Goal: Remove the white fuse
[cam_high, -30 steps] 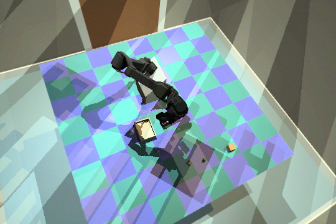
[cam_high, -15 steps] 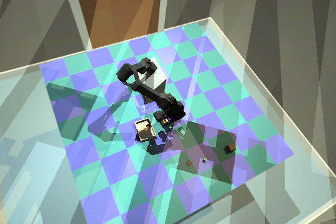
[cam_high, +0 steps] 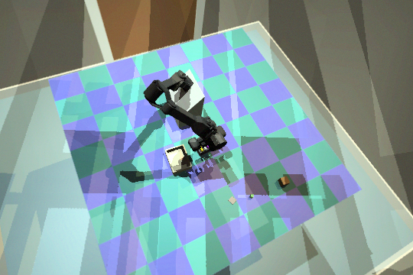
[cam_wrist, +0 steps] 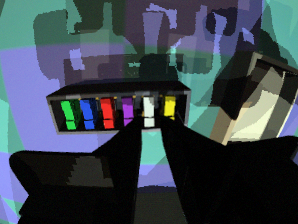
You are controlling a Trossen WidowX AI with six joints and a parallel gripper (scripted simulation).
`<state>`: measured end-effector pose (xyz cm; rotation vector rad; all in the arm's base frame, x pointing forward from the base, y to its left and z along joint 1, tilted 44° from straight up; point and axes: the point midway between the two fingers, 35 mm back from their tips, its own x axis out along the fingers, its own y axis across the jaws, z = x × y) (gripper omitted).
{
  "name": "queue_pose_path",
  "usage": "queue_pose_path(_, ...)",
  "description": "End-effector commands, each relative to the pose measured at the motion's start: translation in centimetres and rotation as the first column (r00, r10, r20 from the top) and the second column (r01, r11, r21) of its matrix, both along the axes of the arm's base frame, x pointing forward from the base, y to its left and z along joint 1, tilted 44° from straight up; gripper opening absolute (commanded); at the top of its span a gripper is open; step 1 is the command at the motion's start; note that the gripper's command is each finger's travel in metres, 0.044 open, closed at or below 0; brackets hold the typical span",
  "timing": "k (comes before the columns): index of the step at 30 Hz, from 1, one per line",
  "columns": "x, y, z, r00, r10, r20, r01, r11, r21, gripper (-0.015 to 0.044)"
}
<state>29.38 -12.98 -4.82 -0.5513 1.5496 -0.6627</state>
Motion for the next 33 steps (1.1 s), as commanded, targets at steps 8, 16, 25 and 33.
queue_pose_path(8, -0.4, -0.8, -0.9, 1.000, 0.000, -0.013, 0.000, 1.000, 0.004, 0.0070)
queue_pose_path(16, -0.4, -1.3, -1.3, 1.000, 0.000, -0.013, 0.000, 1.000, 0.003, 0.0070)
queue_pose_path(25, -0.4, -1.3, -1.3, 1.000, 0.000, -0.013, 0.000, 1.000, 0.003, 0.0070)
queue_pose_path(33, -0.5, -1.6, -1.6, 1.000, 0.000, -0.013, 0.000, 1.000, 0.003, 0.0070)
